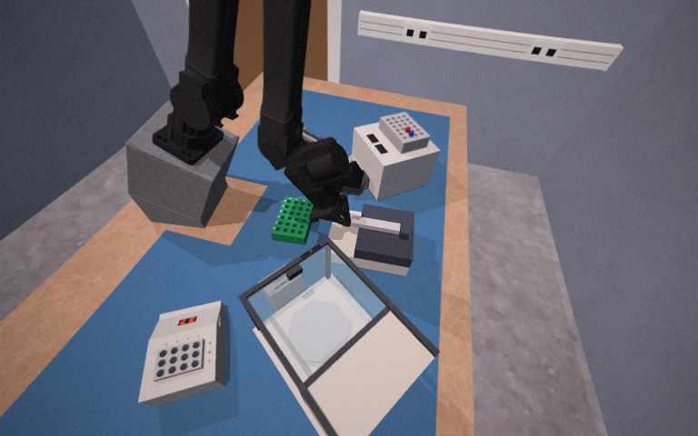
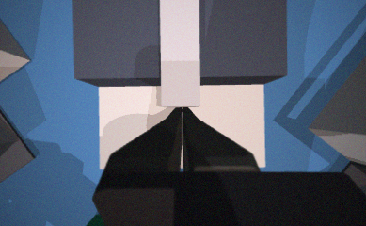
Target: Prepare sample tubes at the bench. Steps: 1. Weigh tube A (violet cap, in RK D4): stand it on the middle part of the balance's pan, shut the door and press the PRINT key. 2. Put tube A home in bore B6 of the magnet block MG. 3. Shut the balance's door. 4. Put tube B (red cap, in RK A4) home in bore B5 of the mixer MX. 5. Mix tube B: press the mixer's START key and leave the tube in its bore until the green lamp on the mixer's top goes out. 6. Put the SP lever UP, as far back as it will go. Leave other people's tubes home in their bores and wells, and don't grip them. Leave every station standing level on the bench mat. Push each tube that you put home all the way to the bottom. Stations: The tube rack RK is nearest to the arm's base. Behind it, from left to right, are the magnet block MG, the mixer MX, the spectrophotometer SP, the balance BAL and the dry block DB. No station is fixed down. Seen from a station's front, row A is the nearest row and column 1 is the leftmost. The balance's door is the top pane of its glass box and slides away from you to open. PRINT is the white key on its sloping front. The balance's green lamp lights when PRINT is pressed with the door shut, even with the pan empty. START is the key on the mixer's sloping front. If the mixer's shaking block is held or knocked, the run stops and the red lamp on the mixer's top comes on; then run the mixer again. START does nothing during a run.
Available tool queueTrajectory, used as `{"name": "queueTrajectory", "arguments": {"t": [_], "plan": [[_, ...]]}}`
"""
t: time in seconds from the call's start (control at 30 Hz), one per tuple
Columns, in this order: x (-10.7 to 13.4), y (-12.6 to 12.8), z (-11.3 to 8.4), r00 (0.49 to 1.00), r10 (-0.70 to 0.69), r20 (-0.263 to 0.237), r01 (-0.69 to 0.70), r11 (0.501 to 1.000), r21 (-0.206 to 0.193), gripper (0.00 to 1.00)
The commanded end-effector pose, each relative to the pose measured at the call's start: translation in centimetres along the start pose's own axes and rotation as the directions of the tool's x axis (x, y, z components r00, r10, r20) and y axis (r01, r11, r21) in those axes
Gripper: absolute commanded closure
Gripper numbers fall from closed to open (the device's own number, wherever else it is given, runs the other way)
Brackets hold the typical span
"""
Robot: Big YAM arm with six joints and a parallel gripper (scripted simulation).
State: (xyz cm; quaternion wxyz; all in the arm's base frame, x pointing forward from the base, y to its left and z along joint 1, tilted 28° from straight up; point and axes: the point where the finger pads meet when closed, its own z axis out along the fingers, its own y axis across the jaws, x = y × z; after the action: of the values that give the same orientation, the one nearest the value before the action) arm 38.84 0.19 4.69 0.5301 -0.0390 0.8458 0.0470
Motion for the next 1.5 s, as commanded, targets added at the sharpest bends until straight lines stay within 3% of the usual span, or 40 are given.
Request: {"name": "queueTrajectory", "arguments": {"t": [0.0,1.47], "plan": [[-4.7,0.4,1.3,0.995,-0.012,0.100,0.013,1.000,-0.013,1.00],[-6.7,0.5,1.7,0.993,-0.014,0.116,0.016,1.000,-0.014,1.00]]}}
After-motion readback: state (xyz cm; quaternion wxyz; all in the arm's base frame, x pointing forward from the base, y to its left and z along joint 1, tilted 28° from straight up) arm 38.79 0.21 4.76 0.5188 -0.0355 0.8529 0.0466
